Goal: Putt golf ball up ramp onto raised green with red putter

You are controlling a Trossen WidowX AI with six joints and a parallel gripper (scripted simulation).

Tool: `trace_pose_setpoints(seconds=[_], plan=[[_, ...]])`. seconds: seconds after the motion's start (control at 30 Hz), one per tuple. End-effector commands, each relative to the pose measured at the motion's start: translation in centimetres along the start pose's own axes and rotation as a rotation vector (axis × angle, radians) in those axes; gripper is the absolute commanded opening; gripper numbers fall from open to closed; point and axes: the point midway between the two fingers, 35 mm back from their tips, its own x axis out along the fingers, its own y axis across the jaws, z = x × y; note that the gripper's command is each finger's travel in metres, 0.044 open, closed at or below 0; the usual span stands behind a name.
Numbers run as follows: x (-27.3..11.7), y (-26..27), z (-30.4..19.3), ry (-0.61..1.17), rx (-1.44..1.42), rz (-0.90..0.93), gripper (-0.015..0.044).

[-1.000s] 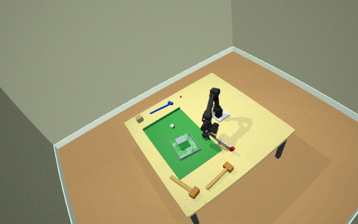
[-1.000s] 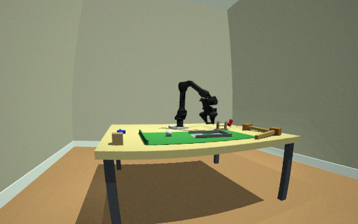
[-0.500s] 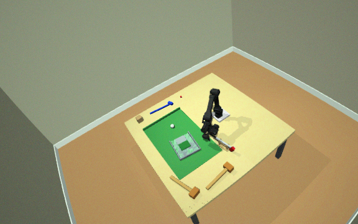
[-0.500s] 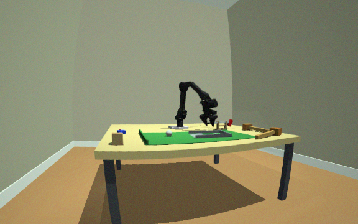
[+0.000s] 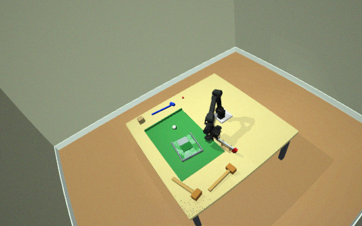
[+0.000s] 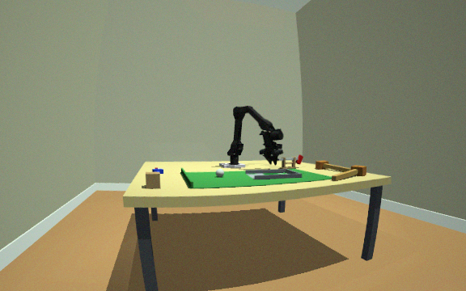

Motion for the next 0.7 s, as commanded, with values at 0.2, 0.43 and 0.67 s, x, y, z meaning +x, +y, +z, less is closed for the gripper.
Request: trace_pose_setpoints(seconds=[0.2,0.43,0.67], plan=[[0.0,0.0,0.0,0.0,0.0,0.0,0.0007],[-0.5,-0.1,0.2,0.0,0.0,-0.001,0.0],[-3.6,-0.5,1.2,0.0,0.0,-0.001,0.0]])
